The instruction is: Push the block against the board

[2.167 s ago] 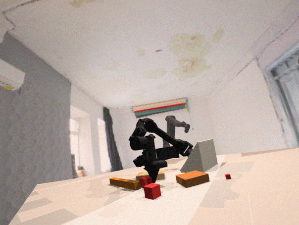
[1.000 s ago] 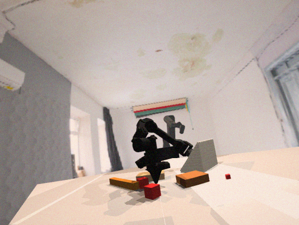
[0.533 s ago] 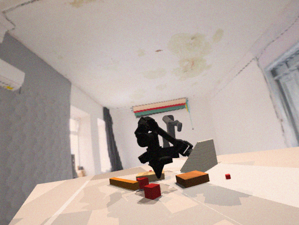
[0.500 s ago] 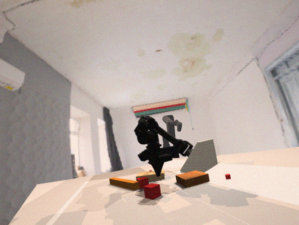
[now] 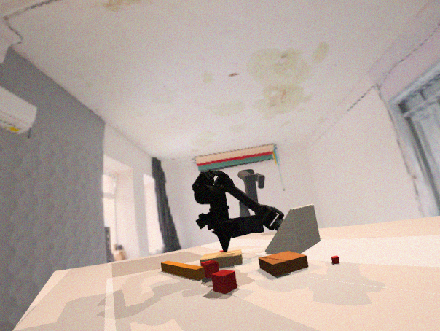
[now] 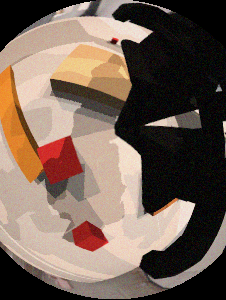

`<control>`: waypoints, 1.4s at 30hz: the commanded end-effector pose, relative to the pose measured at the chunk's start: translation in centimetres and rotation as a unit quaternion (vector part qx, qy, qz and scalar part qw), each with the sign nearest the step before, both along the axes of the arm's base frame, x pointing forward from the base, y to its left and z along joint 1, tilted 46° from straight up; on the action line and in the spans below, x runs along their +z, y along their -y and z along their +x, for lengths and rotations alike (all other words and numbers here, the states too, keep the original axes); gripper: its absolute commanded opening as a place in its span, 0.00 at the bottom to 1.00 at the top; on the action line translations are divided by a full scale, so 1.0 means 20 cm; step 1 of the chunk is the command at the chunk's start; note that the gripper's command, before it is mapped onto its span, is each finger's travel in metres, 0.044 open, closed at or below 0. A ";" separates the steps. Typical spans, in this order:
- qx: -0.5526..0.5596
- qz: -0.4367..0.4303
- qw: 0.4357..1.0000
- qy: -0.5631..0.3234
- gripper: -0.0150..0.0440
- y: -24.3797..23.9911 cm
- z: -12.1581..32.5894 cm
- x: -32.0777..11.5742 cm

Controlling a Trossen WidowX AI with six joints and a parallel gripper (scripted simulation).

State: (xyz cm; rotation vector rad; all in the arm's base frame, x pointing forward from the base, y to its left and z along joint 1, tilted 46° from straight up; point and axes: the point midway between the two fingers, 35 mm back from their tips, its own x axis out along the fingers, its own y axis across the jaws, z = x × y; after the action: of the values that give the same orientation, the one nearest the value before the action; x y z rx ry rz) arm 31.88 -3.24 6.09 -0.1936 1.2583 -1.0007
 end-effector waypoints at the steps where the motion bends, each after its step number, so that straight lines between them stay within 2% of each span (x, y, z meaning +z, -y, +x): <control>1: -0.044 -0.003 0.998 0.051 0.25 0.05 0.01 0.07; 9: -0.063 -0.004 0.996 0.070 0.25 0.08 0.01 0.08; 14: -0.095 -0.006 0.990 0.104 0.25 0.27 0.00 -0.10; 42: -0.095 -0.006 0.990 0.104 0.25 0.33 0.10 -0.03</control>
State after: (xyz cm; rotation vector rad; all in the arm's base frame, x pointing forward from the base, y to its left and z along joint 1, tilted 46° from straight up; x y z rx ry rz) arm 33.75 -9.64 5.60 0.0356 1.0833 -1.1583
